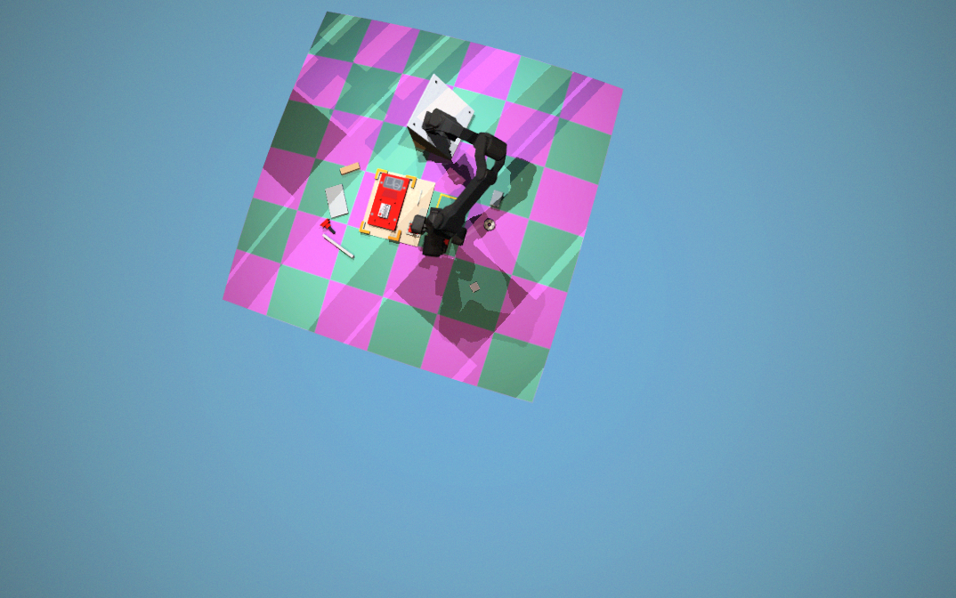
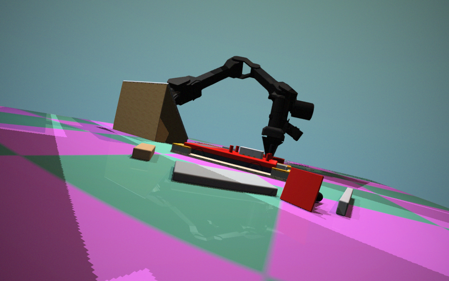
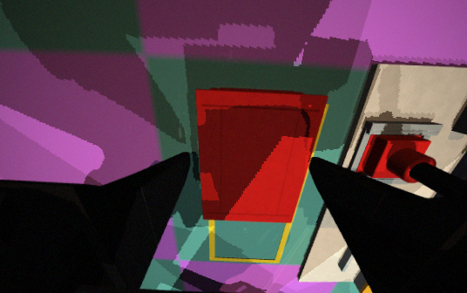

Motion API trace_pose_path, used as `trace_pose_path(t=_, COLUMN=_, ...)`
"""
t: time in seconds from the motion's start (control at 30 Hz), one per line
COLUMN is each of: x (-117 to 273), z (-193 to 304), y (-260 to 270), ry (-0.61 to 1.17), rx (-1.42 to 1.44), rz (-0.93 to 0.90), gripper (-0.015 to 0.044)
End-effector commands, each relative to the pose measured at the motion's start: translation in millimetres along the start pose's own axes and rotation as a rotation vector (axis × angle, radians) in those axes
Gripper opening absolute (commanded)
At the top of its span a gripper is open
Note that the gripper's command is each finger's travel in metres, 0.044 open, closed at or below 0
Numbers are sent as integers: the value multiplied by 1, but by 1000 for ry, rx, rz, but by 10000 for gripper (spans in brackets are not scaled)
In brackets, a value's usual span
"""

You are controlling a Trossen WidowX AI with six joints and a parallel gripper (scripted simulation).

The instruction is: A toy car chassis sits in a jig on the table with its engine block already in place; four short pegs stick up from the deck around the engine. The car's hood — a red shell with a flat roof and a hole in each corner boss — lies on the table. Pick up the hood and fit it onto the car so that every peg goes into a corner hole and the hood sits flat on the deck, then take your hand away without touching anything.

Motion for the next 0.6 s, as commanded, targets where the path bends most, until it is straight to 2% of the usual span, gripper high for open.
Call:
trace_pose_path(t=0.0, x=-2, z=0, y=-1, ry=-2, rx=-5, rz=3, gripper=440)
trace_pose_path(t=0.1, x=-4, z=0, y=-1, ry=-2, rx=-5, rz=3, gripper=440)
trace_pose_path(t=0.2, x=-2, z=0, y=0, ry=0, rx=0, rz=0, gripper=361)
trace_pose_path(t=0.53, x=-2, z=0, y=0, ry=0, rx=0, rz=0, gripper=295)
trace_pose_path(t=0.57, x=-2, z=0, y=0, ry=0, rx=0, rz=0, gripper=268)
Point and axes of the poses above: the point midway between the two fingers, 35 mm back from their tips, its own x axis back along the fingers, its own y axis across the jaws, z = x × y, the point moved 4 cm from there along x, back along the fingers, and after that the axes turned 7 degrees about x, right-handed, at the moved point
